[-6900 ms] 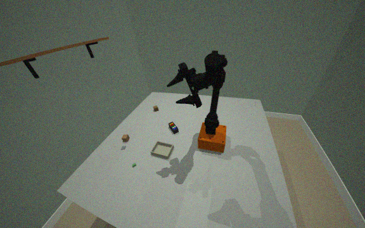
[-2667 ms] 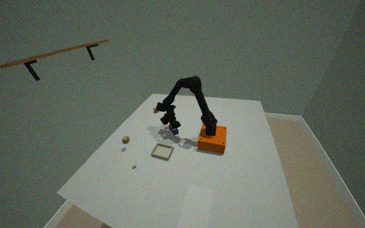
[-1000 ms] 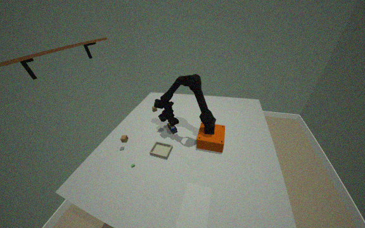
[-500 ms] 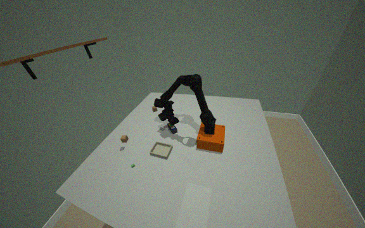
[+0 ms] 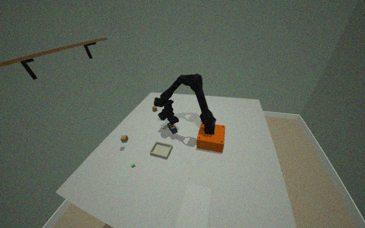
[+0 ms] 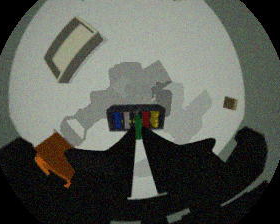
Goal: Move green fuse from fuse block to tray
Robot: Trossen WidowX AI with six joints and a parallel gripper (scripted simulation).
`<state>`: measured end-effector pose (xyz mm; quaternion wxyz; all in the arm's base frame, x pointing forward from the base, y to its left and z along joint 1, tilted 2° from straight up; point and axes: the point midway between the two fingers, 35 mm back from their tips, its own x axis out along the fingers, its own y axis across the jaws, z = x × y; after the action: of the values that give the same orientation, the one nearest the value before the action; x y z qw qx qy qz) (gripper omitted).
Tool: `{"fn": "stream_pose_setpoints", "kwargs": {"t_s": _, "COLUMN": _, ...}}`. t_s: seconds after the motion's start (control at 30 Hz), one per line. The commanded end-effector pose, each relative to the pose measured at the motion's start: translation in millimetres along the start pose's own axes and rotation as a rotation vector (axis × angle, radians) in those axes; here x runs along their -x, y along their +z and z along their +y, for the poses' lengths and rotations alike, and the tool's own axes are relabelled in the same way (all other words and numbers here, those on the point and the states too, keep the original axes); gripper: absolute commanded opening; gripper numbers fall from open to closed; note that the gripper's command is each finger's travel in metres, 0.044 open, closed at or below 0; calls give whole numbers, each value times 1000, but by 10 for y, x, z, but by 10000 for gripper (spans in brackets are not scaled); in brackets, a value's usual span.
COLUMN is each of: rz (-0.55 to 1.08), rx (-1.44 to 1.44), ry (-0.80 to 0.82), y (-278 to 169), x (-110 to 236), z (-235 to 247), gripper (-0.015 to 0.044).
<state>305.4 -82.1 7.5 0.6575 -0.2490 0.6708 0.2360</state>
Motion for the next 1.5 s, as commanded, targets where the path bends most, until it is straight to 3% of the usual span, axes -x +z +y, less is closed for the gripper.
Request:
{"fn": "stream_pose_setpoints", "kwargs": {"t_s": 0.0, "rz": -6, "rx": 2, "ry": 0, "y": 9, "x": 32, "z": 2, "gripper": 0}}
{"fn": "stream_pose_setpoints", "kwargs": {"t_s": 0.9, "rz": -7, "rx": 2, "ry": 0, "y": 16, "x": 286, "z": 6, "gripper": 0}}
{"fn": "stream_pose_setpoints", "kwargs": {"t_s": 1.47, "rz": -16, "rx": 2, "ry": 4, "y": 820, "x": 313, "z": 513, "gripper": 0}}
